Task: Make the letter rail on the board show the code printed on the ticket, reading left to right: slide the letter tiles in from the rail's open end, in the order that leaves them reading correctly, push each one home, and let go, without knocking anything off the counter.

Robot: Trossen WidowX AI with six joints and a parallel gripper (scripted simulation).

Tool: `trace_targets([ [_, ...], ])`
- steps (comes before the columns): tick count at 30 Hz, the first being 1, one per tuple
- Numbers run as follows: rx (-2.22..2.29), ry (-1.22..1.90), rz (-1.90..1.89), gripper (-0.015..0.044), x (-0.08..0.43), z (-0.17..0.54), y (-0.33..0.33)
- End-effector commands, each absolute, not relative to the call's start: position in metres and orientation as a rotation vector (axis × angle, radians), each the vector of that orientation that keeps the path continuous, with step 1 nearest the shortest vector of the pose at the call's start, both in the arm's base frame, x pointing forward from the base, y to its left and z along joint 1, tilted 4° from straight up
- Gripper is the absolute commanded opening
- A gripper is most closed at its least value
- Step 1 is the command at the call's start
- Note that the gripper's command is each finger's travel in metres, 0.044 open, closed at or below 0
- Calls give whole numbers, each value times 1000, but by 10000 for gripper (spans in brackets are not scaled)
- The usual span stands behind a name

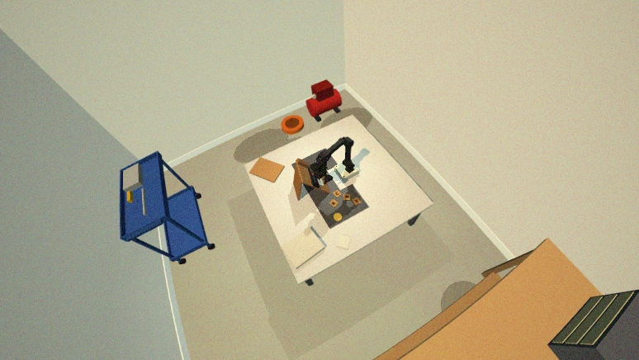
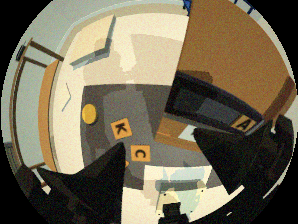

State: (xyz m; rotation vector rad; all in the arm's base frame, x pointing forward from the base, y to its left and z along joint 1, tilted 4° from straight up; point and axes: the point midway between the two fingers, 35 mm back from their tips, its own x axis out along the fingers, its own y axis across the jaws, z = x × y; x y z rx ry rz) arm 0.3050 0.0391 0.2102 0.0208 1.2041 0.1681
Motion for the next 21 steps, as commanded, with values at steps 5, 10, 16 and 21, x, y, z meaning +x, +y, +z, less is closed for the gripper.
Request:
trace_targets([
  [5, 501, 1388, -286, 340, 321, 131, 101],
  [10, 698, 1379, -533, 340, 322, 103, 123],
  [16, 905, 1313, -818, 340, 319, 69, 147],
  [21, 1023, 1244, -987, 340, 314, 49, 161],
])
